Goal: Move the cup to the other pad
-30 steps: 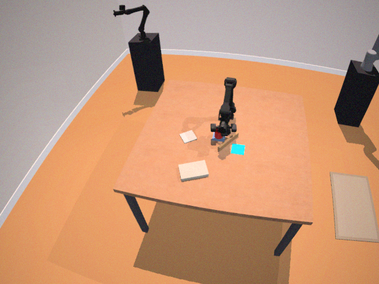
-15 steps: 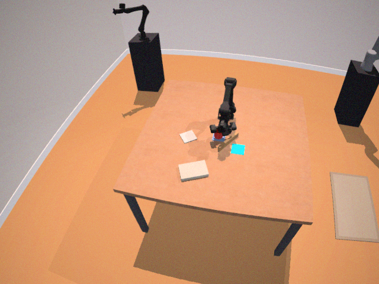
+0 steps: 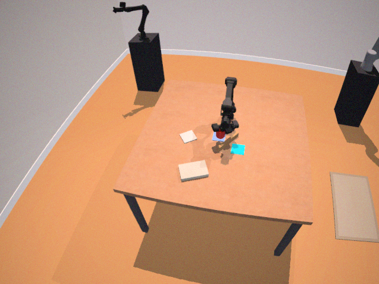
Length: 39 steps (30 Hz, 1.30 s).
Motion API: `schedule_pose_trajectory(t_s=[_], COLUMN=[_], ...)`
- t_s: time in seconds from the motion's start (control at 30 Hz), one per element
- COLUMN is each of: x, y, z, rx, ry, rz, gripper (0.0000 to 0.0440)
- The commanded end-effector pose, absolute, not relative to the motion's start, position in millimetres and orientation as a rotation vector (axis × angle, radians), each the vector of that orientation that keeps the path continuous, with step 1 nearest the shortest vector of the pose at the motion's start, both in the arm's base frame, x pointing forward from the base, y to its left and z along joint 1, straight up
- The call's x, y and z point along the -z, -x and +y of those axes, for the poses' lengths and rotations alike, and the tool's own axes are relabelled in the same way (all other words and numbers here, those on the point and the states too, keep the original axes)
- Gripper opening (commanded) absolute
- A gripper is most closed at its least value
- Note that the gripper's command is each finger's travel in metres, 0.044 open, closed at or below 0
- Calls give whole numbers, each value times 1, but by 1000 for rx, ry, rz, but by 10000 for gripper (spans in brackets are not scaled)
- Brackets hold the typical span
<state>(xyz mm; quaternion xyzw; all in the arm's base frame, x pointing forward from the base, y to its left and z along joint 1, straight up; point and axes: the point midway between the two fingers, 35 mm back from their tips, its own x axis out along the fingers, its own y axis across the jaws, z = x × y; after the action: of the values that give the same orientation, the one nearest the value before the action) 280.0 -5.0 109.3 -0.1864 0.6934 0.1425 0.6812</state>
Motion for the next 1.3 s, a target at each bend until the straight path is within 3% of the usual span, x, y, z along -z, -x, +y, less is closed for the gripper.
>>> schedule_pose_trajectory(t_s=[0.0,0.67,1.27], x=[-117,-127,-95], y=[-286,-325,-334], z=[4,73,127], rx=[-333,-407,-447], ry=[426,496,531], rz=[1527,1375,1324], gripper=[0,0,0])
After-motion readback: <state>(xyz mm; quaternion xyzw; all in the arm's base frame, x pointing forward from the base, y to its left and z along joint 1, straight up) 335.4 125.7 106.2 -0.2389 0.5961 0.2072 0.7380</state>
